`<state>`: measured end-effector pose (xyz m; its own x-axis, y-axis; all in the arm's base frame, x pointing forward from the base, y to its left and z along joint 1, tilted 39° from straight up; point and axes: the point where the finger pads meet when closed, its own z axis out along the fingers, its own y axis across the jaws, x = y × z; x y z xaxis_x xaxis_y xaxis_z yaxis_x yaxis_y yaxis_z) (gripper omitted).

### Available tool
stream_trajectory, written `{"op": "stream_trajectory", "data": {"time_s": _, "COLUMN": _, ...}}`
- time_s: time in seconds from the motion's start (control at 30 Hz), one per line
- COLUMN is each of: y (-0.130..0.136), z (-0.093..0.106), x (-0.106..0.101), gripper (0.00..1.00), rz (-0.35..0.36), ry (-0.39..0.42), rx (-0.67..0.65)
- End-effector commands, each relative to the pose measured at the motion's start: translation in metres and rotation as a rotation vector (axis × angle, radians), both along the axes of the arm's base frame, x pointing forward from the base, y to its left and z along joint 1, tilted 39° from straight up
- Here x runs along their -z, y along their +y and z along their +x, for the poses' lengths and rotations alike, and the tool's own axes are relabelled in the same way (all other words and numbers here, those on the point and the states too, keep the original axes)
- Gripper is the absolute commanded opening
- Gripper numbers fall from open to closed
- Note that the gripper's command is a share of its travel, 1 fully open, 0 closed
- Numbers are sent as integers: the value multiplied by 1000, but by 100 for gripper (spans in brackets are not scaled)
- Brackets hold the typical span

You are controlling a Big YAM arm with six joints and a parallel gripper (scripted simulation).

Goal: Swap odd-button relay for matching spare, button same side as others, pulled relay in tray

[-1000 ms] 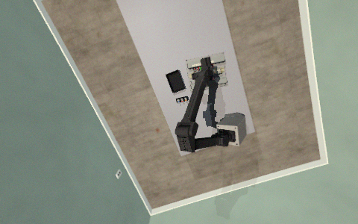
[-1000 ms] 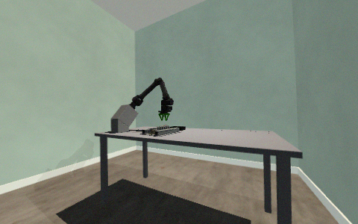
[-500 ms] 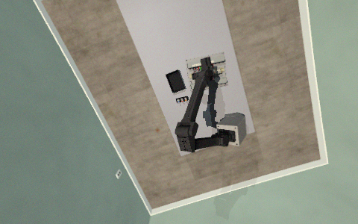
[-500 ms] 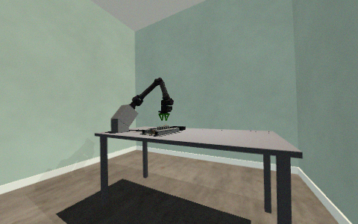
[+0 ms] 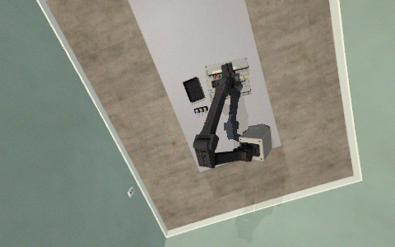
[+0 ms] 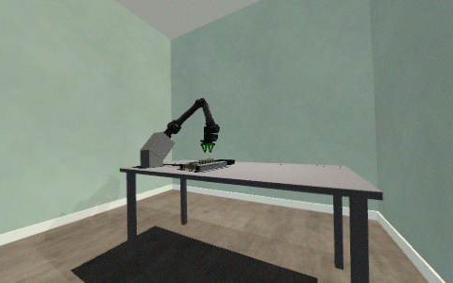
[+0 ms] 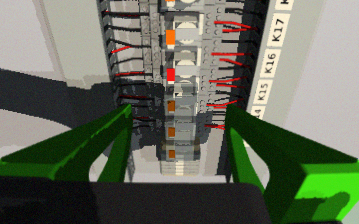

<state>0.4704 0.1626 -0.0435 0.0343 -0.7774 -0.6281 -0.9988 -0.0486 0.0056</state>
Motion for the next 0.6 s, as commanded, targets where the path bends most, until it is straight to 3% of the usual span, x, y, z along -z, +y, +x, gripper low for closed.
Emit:
{"op": "stream_trajectory", "data": {"time_s": 0.0, "y": -5, "z": 17, "x": -3, "gripper": 59, "rz": 9, "ry": -27, "rx": 26}}
{"op": "stream_trajectory", "data": {"time_s": 0.33, "y": 23, "z": 6, "x": 27, "gripper": 59, "rz": 5, "ry": -8, "rx": 9}}
{"op": "stream_trajectory", "data": {"time_s": 0.57, "y": 24, "z": 11, "x": 24, "gripper": 59, "rz": 7, "ry": -25, "rx": 17}}
